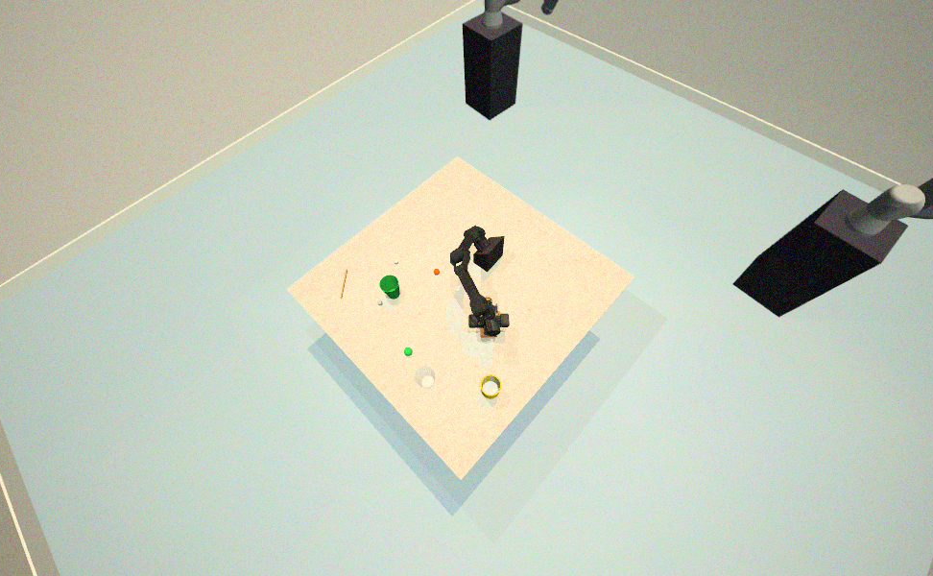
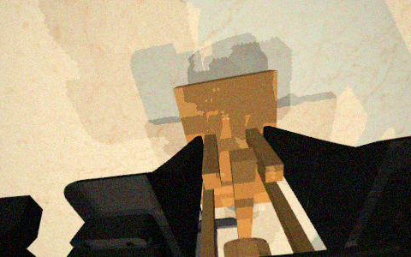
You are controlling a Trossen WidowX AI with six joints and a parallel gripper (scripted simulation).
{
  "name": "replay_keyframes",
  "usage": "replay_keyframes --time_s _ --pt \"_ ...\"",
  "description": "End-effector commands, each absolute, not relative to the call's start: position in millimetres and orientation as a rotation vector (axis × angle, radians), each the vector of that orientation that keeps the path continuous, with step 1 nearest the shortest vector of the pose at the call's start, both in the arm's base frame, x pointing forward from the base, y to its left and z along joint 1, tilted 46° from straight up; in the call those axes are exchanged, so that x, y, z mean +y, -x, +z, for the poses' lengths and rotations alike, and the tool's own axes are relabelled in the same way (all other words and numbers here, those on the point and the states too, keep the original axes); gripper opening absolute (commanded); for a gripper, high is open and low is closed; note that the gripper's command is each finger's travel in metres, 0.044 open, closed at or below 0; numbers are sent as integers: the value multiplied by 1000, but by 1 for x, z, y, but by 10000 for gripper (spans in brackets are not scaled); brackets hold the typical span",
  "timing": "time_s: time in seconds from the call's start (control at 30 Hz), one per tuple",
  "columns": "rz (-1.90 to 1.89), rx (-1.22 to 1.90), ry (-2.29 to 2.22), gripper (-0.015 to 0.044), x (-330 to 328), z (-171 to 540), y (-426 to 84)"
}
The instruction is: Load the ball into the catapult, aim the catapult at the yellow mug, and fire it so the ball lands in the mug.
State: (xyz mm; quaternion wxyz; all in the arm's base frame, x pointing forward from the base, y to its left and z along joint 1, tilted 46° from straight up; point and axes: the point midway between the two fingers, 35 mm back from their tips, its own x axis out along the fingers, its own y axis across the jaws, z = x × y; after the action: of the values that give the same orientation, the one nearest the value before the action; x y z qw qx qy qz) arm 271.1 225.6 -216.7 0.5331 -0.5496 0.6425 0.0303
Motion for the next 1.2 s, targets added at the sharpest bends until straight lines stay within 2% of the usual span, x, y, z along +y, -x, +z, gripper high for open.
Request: replay_keyframes --time_s 0.0,0.17,1.17 --pt "72 1531 1311 131 226 -217 -271" --pt "74 1532 1309 0 258 -183 -263" --pt "77 1534 1323 0 234 -209 -269"
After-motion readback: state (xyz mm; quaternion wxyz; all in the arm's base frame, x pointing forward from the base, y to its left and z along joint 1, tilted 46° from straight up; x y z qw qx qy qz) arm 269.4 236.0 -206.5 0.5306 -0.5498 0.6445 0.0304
